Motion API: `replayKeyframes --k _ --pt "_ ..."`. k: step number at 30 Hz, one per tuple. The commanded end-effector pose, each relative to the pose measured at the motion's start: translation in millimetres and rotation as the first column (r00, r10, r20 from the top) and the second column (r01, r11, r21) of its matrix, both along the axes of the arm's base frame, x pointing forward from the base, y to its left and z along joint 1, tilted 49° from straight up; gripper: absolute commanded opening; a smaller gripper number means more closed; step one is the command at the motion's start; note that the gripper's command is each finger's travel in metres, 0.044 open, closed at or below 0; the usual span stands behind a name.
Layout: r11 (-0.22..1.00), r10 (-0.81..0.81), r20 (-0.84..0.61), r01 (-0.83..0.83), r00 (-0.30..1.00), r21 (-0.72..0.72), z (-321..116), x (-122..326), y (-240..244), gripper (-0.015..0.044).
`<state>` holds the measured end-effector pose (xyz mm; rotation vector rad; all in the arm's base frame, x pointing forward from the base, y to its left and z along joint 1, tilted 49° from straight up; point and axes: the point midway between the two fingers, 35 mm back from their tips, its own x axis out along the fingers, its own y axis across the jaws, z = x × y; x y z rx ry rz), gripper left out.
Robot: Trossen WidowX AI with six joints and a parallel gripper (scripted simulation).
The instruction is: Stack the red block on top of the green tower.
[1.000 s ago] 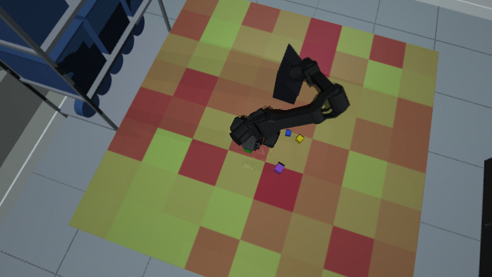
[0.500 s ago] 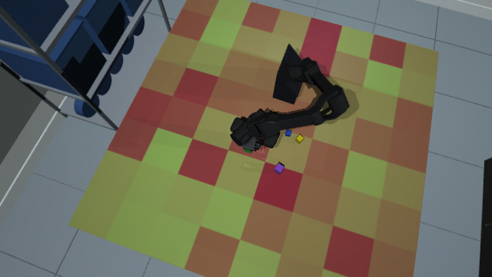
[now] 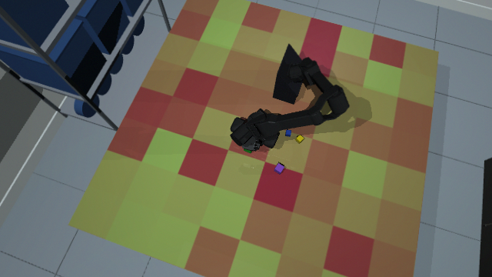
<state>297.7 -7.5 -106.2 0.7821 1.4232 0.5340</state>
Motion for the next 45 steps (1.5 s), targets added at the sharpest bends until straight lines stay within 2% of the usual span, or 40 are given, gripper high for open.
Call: replayKeyframes --k 1,5,9,28,37,45 --pt "1.000 -0.004 -0.002 0.004 1.000 0.003 0 0 0 0.0125" --pt "1.000 -0.004 -0.002 0.004 1.000 0.003 0 0 0 0.0098" --pt "1.000 -0.004 -0.002 0.004 1.000 0.002 6 0 -7 0.0000" --pt "1.000 -0.004 -0.003 0.004 1.000 -0.004 75 -11 -86 0.0000" --pt "1.000 -0.004 -0.003 0.004 1.000 -0.004 77 -10 -89 0.0000" --pt "1.000 -0.004 -0.001 0.004 1.000 -0.004 75 16 -96 0.0000"
